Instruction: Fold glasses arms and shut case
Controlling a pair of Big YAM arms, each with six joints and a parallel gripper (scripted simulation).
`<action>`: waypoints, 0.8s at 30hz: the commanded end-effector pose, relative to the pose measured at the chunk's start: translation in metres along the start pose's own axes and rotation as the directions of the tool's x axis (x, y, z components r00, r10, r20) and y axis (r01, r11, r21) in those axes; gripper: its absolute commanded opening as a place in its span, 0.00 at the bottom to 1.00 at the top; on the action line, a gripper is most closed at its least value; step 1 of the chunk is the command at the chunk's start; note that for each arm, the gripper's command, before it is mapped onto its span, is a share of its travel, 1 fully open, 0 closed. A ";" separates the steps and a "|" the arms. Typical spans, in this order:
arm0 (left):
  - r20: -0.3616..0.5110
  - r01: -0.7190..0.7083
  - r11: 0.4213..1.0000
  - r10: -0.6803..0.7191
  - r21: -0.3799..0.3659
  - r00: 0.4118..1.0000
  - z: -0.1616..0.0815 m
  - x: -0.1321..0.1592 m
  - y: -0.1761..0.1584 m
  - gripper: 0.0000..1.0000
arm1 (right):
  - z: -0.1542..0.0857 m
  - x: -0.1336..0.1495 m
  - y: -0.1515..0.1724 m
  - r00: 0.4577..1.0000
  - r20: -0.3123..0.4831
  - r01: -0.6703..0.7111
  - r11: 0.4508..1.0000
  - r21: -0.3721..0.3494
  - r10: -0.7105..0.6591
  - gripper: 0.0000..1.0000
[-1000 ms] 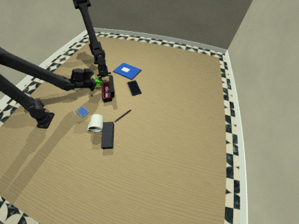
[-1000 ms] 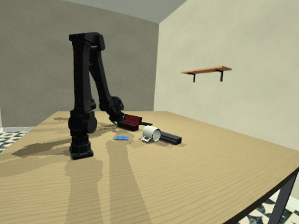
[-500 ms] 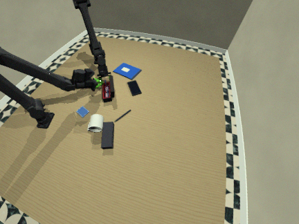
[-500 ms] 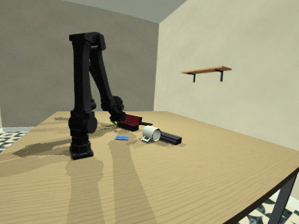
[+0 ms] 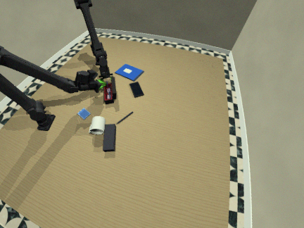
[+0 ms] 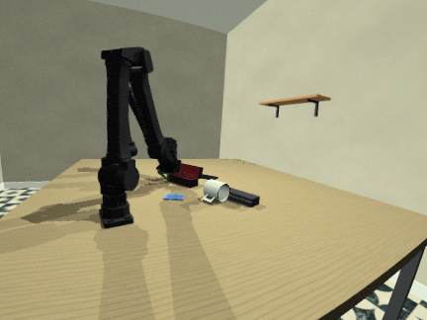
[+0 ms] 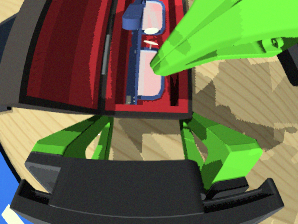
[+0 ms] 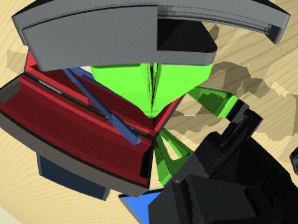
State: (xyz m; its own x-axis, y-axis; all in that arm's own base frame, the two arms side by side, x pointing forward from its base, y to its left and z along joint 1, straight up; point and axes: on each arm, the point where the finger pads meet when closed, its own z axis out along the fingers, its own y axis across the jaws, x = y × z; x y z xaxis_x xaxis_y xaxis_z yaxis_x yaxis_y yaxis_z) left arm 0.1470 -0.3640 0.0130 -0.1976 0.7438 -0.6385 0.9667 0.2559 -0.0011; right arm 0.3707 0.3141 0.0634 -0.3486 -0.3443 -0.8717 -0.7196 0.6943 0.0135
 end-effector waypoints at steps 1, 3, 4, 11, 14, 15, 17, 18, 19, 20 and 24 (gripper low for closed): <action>0.052 -0.005 1.000 0.005 -0.006 0.999 -0.001 -0.025 0.003 0.57 | 0.012 -0.014 -0.010 1.000 0.012 0.023 1.000 0.004 -0.023 0.00; 0.052 -0.005 1.000 0.005 -0.006 0.999 -0.001 -0.025 0.003 0.57 | 0.013 -0.014 -0.011 1.000 0.012 0.026 1.000 0.000 -0.026 0.00; 0.052 -0.005 1.000 0.005 -0.006 0.999 -0.001 -0.025 0.003 0.57 | 0.013 -0.014 -0.011 1.000 0.012 0.026 1.000 0.000 -0.026 0.00; 0.052 -0.005 1.000 0.005 -0.006 0.999 -0.001 -0.025 0.003 0.57 | 0.016 -0.014 -0.012 0.999 0.007 0.044 0.999 -0.032 -0.044 0.00; 0.052 -0.005 1.000 0.005 -0.006 0.999 -0.001 -0.025 0.003 0.57 | 0.018 -0.015 -0.014 0.999 0.005 0.052 0.998 -0.045 -0.051 0.00; 0.052 -0.005 1.000 0.005 -0.006 0.999 -0.001 -0.025 0.003 0.57 | 0.018 -0.015 -0.014 0.999 0.004 0.054 0.997 -0.049 -0.054 0.00; 0.052 -0.005 1.000 0.005 -0.006 0.999 -0.001 -0.025 0.003 0.57 | 0.019 -0.015 -0.015 0.998 0.005 0.060 0.997 -0.058 -0.059 0.00; 0.052 -0.005 1.000 0.005 -0.006 0.999 -0.001 -0.025 0.003 0.57 | 0.019 -0.015 -0.015 0.998 0.004 0.062 0.996 -0.063 -0.062 0.00; 0.052 -0.005 1.000 0.005 -0.006 0.999 -0.001 -0.025 0.003 0.57 | 0.020 -0.015 -0.015 0.998 0.004 0.064 0.996 -0.066 -0.064 0.00; 0.052 -0.005 1.000 0.005 -0.006 0.999 -0.001 -0.025 0.003 0.57 | 0.020 -0.015 -0.015 0.998 0.004 0.064 0.996 -0.066 -0.064 0.00; 0.052 -0.005 1.000 0.005 -0.006 0.999 -0.001 -0.025 0.003 0.57 | 0.021 -0.016 -0.016 0.997 0.004 0.072 0.994 -0.081 -0.072 0.00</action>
State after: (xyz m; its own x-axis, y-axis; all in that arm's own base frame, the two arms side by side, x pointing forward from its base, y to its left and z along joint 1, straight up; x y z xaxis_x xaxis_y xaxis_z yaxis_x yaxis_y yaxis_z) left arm 0.1470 -0.3640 0.0130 -0.1976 0.7438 -0.6385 0.9667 0.2559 -0.0011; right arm 0.3811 0.3179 0.0622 -0.3115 -0.3836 -0.8694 -0.7868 0.6171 0.0096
